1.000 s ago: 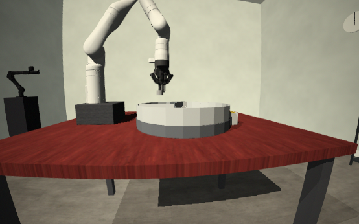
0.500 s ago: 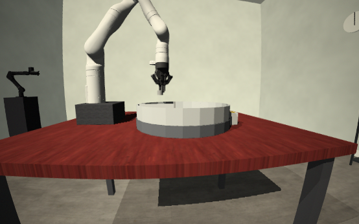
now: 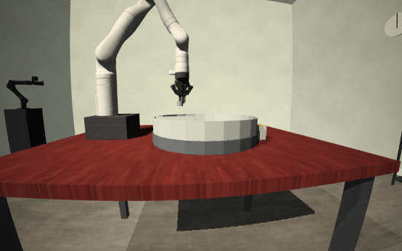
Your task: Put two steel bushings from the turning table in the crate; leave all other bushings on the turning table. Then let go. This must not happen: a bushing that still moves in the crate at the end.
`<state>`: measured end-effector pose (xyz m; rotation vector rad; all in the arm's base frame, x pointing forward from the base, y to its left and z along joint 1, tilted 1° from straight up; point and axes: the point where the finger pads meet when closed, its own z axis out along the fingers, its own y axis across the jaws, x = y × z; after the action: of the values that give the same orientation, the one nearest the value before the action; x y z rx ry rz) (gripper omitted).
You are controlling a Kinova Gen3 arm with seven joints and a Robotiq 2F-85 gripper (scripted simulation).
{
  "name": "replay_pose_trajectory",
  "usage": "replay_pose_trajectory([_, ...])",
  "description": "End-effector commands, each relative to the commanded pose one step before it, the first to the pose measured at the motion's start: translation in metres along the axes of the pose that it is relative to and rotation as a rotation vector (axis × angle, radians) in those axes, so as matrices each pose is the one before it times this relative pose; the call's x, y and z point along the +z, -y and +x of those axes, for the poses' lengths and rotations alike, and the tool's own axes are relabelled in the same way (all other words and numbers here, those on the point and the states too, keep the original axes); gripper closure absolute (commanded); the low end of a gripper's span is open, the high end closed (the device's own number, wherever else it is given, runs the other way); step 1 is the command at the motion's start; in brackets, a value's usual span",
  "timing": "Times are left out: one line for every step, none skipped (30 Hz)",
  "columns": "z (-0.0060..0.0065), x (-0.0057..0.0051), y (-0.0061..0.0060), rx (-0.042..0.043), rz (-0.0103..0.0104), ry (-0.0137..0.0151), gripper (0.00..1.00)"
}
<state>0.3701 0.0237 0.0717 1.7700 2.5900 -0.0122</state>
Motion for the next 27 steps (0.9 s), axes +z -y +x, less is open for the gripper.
replay_pose_trajectory([0.00253,0.00016,-0.00110,-0.00777,0.00402,0.00147,1.00])
replay_pose_trajectory([0.00000,0.00000,0.00000,0.00000,0.00000,0.00000,1.00])
replay_pose_trajectory([0.00000,0.00000,0.00000,0.00000,0.00000,0.00000,1.00])
replay_pose_trajectory([0.00915,-0.00061,-0.00591,0.00317,-0.00491,-0.00110,1.00])
replay_pose_trajectory([0.01021,-0.00010,-0.00603,-0.00007,0.00004,0.00016,1.00])
replay_pose_trajectory([0.01021,-0.00011,-0.00603,-0.00007,0.00004,0.00016,1.00])
replay_pose_trajectory([0.01021,-0.00011,-0.00603,-0.00007,0.00004,0.00016,1.00])
replay_pose_trajectory([0.01021,-0.00011,-0.00603,-0.00007,0.00004,0.00016,1.00])
replay_pose_trajectory([0.00000,0.00000,0.00000,0.00000,0.00000,0.00000,1.00])
replay_pose_trajectory([0.00000,0.00000,0.00000,0.00000,0.00000,0.00000,1.00])
replay_pose_trajectory([0.00000,0.00000,0.00000,0.00000,0.00000,0.00000,1.00])
replay_pose_trajectory([0.00000,0.00000,0.00000,0.00000,0.00000,0.00000,1.00])
replay_pose_trajectory([0.00000,0.00000,0.00000,0.00000,0.00000,0.00000,1.00])
replay_pose_trajectory([0.00000,0.00000,0.00000,0.00000,0.00000,0.00000,1.00])
replay_pose_trajectory([0.00000,0.00000,0.00000,0.00000,0.00000,0.00000,1.00])
replay_pose_trajectory([0.00000,0.00000,0.00000,0.00000,0.00000,0.00000,1.00])
replay_pose_trajectory([0.00000,0.00000,0.00000,0.00000,0.00000,0.00000,1.00])
replay_pose_trajectory([0.00000,0.00000,0.00000,0.00000,0.00000,0.00000,1.00])
replay_pose_trajectory([0.00000,0.00000,0.00000,0.00000,0.00000,0.00000,1.00])
replay_pose_trajectory([0.00000,0.00000,0.00000,0.00000,0.00000,0.00000,1.00])
replay_pose_trajectory([0.00931,-0.00073,-0.00614,0.00265,-0.00492,-0.00196,1.00])
replay_pose_trajectory([0.01021,-0.00011,-0.00603,-0.00007,0.00004,0.00016,1.00])
replay_pose_trajectory([0.01021,-0.00012,-0.00604,-0.00007,0.00004,0.00016,1.00])
replay_pose_trajectory([0.01021,-0.00012,-0.00604,-0.00007,0.00004,0.00016,1.00])
replay_pose_trajectory([0.01021,-0.00012,-0.00604,-0.00007,0.00004,0.00016,1.00])
replay_pose_trajectory([0.00000,0.00000,0.00000,0.00000,0.00000,0.00000,1.00])
replay_pose_trajectory([0.00000,0.00000,0.00000,0.00000,0.00000,0.00000,1.00])
